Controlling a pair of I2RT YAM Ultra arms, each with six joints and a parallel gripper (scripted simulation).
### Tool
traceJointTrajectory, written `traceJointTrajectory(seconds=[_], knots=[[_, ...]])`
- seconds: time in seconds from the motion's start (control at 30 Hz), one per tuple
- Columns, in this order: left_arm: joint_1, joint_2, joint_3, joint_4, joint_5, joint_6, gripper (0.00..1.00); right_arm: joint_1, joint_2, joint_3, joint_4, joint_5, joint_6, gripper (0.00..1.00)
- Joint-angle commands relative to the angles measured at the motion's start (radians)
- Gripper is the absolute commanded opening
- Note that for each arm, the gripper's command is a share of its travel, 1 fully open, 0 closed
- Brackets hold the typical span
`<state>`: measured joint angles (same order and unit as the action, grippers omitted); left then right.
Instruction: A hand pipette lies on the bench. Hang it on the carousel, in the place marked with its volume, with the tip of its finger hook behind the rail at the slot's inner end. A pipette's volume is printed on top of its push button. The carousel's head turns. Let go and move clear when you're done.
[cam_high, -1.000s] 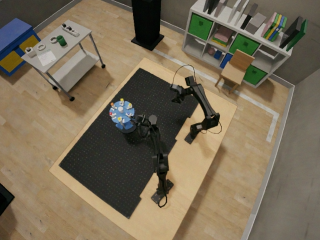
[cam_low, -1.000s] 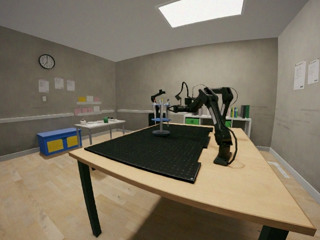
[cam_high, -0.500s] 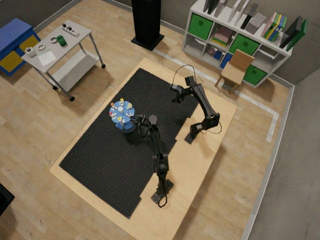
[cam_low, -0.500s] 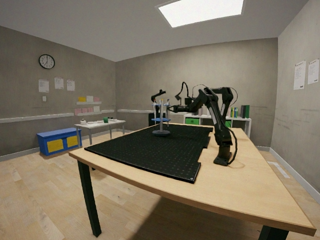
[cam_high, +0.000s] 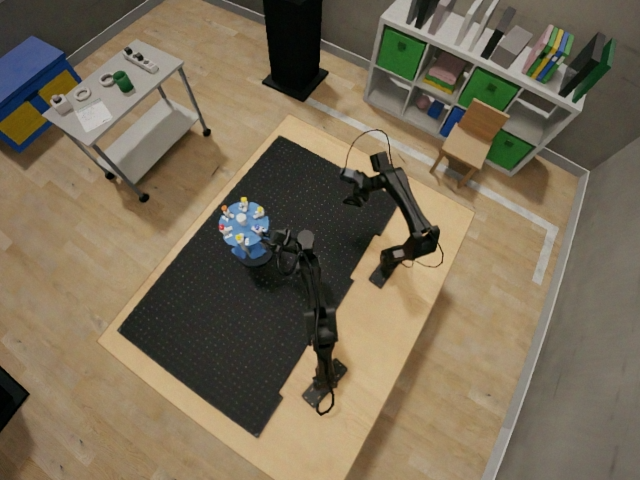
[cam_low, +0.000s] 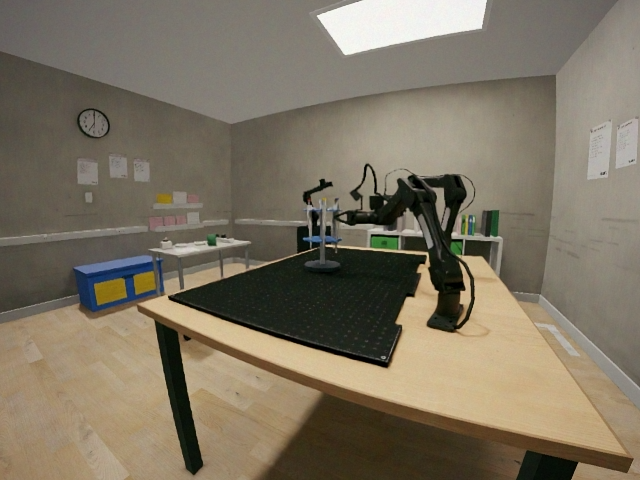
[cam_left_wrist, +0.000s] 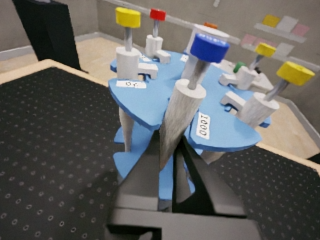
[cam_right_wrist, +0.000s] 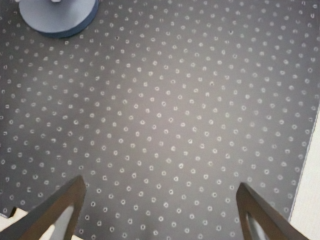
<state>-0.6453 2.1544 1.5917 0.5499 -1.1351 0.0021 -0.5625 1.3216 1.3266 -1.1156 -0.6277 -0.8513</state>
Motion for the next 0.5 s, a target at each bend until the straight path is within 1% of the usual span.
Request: traceJointTrajectory(seconds=[0.0, 0.23, 0.43, 0.47], knots=[[0.013, -0.011, -0.005, 0.027, -0.018, -0.008, 0.12, -0.009, -0.004, 0.015, 0.013, -0.020, -0.005, 1.00], [0.013, -0.011, -0.005, 0.027, -0.018, -0.008, 0.12, -0.009, -0.004, 0.015, 0.013, -0.020, -0.005, 1.00], [0.010, 0.012, -0.009, 0.033, -0.019, -0.009, 0.12, -0.009, -0.004, 0.015, 0.013, -0.020, -0.005, 1.00], [0.010, 0.000, -0.009, 0.034, -0.019, -0.008, 0.12, -0.009, -0.004, 0.015, 0.013, -0.020, -0.005, 1.00]])
